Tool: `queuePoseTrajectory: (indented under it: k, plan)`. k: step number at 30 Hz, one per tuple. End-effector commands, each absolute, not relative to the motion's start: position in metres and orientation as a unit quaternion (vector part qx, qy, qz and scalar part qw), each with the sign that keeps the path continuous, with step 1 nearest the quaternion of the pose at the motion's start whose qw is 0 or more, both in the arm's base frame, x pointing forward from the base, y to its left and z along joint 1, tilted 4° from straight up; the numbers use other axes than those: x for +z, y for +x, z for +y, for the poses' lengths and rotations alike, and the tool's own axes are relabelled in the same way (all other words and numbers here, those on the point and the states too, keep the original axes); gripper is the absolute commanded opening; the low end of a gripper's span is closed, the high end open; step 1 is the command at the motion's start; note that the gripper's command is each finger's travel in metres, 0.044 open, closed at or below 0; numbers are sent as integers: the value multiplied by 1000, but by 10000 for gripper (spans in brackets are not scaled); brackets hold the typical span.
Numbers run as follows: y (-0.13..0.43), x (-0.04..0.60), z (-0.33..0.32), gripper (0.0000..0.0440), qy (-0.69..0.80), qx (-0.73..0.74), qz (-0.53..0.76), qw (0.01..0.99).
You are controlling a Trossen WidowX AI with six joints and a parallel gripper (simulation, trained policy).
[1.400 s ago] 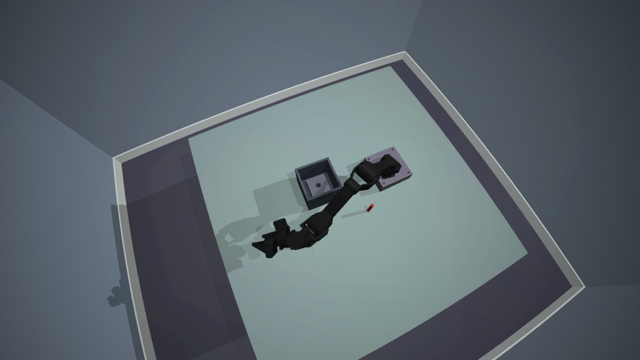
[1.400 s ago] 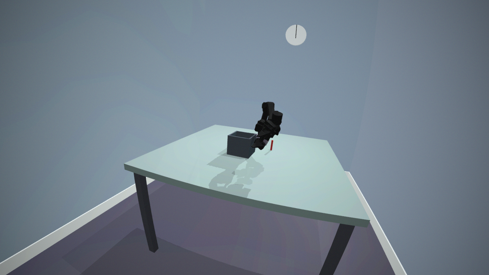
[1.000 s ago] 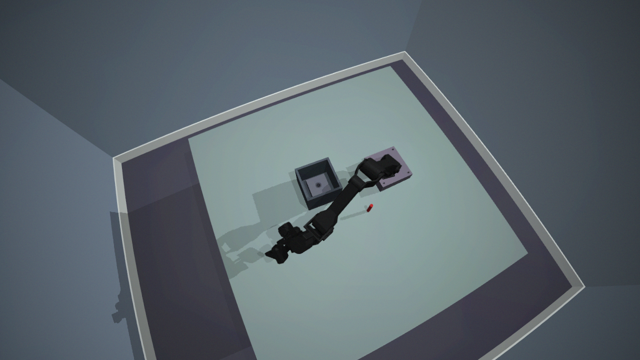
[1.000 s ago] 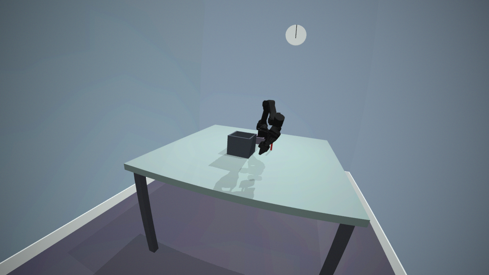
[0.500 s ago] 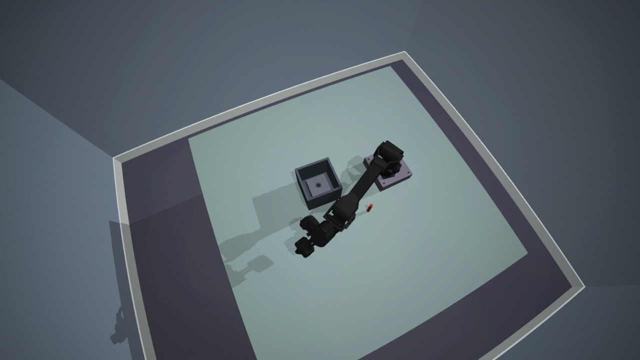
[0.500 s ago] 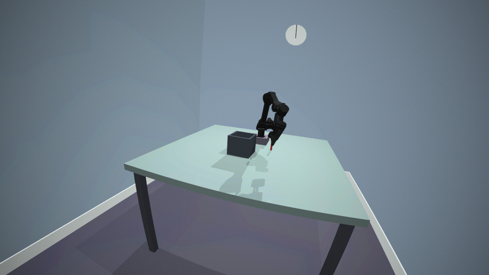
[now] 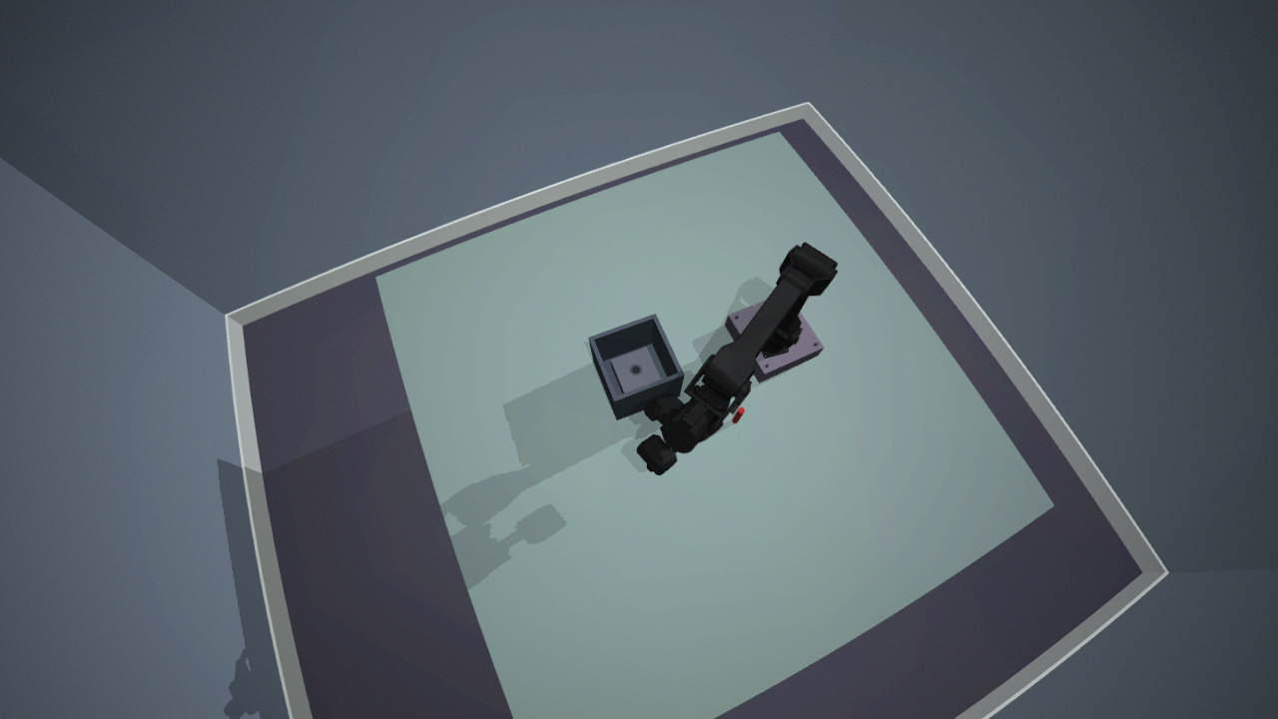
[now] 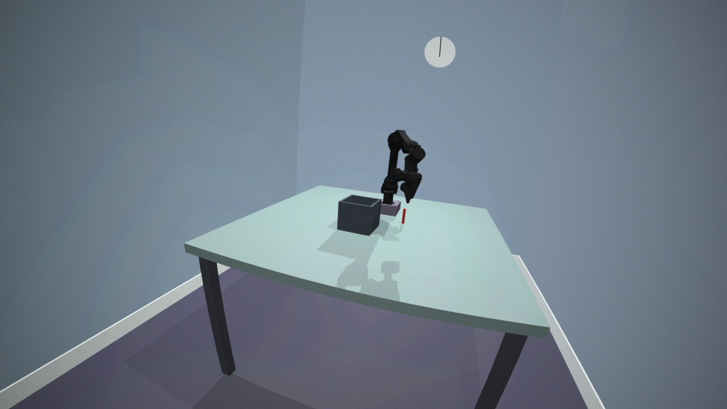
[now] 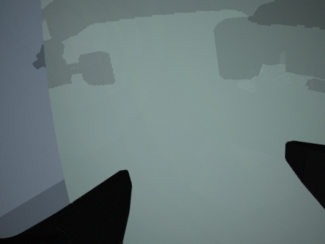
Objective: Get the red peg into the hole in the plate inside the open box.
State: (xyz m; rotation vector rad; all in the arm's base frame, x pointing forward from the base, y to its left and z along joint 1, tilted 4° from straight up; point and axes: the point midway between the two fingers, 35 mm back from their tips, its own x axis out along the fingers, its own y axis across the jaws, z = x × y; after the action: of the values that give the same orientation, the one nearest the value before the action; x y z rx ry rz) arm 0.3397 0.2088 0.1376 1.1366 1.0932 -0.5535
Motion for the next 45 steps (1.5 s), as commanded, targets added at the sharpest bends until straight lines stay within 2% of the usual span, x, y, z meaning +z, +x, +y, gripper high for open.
queuePoseTrajectory:
  k: [1,25,45]
  plan:
    - [316,140,201,415,503,-255,503,655]
    - [169,114,148,431,432,-357,609,561]
    - [132,66,127,440,371,-423,619,549]
